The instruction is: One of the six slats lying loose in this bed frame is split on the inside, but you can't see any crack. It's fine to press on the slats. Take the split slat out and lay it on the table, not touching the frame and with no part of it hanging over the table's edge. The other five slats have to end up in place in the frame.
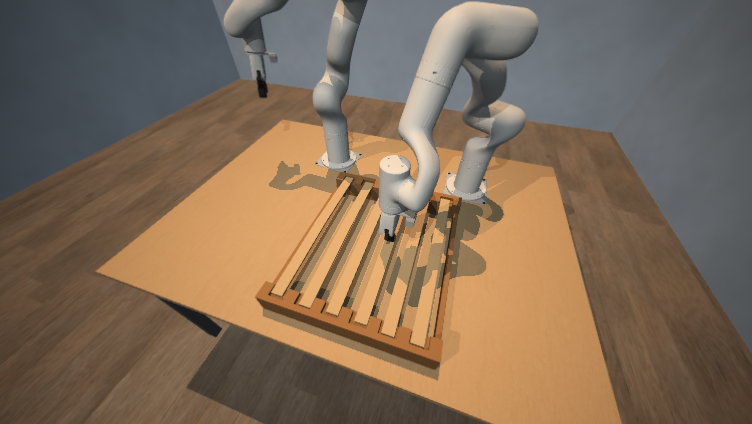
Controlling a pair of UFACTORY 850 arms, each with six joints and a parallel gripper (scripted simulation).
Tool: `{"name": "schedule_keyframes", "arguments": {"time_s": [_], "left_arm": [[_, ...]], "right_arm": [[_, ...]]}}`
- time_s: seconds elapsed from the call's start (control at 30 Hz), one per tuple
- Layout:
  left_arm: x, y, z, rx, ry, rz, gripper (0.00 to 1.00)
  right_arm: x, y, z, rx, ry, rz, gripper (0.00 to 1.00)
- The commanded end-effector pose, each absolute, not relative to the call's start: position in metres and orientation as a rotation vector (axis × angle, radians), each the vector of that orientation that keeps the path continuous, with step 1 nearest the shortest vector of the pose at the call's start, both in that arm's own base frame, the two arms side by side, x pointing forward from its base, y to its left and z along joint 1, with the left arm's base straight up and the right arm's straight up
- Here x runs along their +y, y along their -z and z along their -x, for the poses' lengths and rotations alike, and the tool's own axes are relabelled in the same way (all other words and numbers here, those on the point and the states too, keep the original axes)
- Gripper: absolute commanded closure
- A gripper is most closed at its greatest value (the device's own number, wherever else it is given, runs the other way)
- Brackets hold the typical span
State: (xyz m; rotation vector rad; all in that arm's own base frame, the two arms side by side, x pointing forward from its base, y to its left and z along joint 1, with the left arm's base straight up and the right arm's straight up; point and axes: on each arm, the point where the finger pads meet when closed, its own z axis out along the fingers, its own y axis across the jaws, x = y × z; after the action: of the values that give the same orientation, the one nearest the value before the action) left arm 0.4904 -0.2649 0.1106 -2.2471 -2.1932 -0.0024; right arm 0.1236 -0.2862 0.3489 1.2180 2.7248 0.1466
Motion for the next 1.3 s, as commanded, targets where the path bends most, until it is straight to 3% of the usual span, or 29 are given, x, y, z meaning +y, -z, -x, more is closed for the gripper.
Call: {"name": "schedule_keyframes", "arguments": {"time_s": [0.0,1.07,1.1,1.27], "left_arm": [[-0.266,-0.119,-0.491,-2.195,0.003,2.249,1.00],[-0.265,-0.152,-0.492,-2.195,0.003,2.249,1.00],[-0.209,-0.173,-0.497,-2.194,0.003,2.248,1.00],[-0.209,-0.173,-0.497,-2.194,0.003,2.248,1.00]], "right_arm": [[-0.287,-0.350,-0.124,2.724,-0.145,-1.217,0.00],[-0.287,-0.350,-0.124,2.724,-0.145,-1.217,0.00],[-0.287,-0.350,-0.124,2.724,-0.145,-1.217,0.00],[-0.287,-0.350,-0.124,2.724,-0.145,-1.217,0.00]]}}
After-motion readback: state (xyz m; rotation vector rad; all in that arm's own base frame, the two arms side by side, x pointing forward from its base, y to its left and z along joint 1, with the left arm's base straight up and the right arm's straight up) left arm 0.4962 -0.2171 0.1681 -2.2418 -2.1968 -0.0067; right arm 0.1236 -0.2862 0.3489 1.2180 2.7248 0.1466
